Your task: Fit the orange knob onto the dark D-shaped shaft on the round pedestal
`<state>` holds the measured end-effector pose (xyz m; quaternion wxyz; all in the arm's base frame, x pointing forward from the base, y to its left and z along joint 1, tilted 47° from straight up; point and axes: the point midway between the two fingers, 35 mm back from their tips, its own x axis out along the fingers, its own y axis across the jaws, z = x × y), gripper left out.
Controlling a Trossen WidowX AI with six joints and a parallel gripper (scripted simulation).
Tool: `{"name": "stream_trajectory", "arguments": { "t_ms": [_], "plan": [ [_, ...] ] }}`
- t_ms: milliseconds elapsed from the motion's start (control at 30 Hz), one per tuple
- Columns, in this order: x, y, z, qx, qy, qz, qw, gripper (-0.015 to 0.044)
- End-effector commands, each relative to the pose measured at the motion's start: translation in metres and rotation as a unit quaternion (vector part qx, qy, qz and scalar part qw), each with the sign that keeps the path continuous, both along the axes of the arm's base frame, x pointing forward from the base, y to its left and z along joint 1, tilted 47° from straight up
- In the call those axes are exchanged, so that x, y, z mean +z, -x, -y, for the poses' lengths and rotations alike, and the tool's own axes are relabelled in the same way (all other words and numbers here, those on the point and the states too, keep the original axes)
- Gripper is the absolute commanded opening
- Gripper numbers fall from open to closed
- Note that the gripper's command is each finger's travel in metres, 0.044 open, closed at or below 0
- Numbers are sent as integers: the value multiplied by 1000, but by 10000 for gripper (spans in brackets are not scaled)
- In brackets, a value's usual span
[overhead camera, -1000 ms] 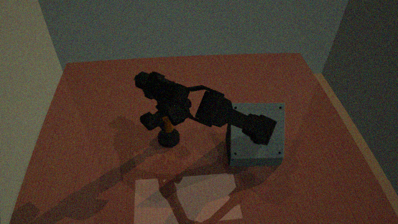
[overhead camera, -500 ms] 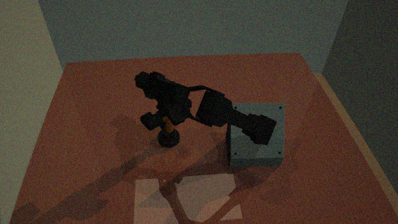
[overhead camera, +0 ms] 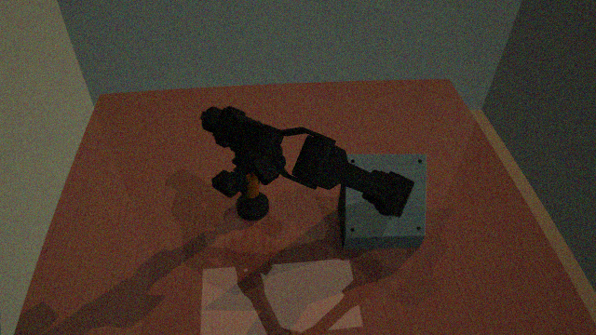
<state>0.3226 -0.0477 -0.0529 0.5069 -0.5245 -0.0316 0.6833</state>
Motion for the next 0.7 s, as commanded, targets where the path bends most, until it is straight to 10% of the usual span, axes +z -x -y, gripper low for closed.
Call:
{"name": "stream_trajectory", "arguments": {
  "t_ms": [0, 667],
  "plan": [
    [0, 0, 0, 7, 1, 9, 1000, 0],
    [-2, 1, -2, 7, 1, 9, 1000, 0]
  ]
}}
